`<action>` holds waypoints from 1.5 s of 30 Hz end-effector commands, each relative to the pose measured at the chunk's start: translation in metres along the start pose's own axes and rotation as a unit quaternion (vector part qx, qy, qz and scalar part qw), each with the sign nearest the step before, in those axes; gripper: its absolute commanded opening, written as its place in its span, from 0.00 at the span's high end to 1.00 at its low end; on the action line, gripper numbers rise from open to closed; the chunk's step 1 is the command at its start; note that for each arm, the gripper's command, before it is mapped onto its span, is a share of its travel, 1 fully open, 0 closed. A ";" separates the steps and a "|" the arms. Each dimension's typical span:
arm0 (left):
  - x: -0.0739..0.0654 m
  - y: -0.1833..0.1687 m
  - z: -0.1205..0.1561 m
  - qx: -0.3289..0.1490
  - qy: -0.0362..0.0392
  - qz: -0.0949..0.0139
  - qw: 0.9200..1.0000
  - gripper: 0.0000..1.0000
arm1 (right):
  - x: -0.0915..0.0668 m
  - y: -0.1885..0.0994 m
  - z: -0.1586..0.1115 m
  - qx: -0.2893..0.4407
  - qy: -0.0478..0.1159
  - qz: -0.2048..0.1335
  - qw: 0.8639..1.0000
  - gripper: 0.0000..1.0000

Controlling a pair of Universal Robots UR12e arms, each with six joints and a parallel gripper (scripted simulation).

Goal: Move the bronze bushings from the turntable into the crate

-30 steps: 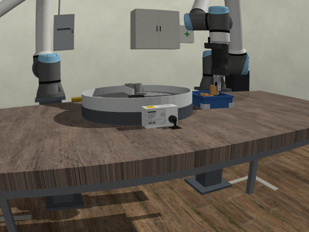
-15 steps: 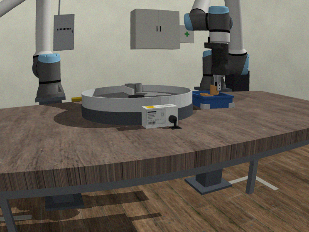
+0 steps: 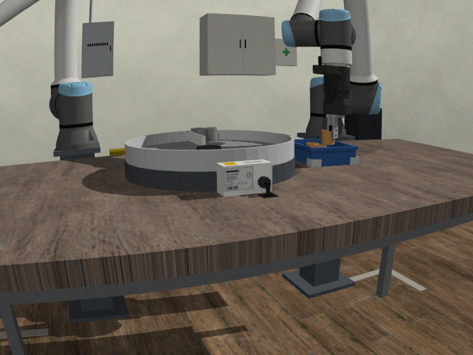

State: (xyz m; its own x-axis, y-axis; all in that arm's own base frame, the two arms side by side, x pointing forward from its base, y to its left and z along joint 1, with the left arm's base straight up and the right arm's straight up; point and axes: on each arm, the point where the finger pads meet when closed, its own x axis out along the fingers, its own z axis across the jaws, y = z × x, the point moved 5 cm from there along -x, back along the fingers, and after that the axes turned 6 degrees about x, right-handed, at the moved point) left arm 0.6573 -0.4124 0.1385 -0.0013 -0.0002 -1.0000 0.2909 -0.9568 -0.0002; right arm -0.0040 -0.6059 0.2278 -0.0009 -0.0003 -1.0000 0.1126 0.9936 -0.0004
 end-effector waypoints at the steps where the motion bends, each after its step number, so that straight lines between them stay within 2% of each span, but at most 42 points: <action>1: -0.005 0.002 -0.003 0.000 0.002 0.004 1.000 1.00 | 0.001 0.002 -0.001 0.000 0.000 0.000 1.000 0.00; 10: -0.003 0.002 -0.003 0.000 0.002 0.003 1.000 1.00 | 0.001 0.002 -0.001 0.000 0.000 0.000 1.000 0.00; 36: 0.035 0.000 -0.002 0.000 0.000 0.001 1.000 1.00 | 0.001 0.002 -0.001 0.000 0.000 0.000 1.000 0.00; 45: 0.039 0.001 -0.003 0.000 0.001 0.002 1.000 1.00 | 0.001 0.002 -0.001 0.000 0.000 0.000 1.000 0.00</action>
State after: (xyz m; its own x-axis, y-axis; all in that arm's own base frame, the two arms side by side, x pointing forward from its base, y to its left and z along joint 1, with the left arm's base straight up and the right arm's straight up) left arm 0.6589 -0.4130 0.1000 -0.0017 0.0001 -1.0000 0.2908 -0.9568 -0.0006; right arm -0.0040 -0.6059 0.2278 -0.0009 -0.0003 -1.0000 0.1126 0.9936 -0.0004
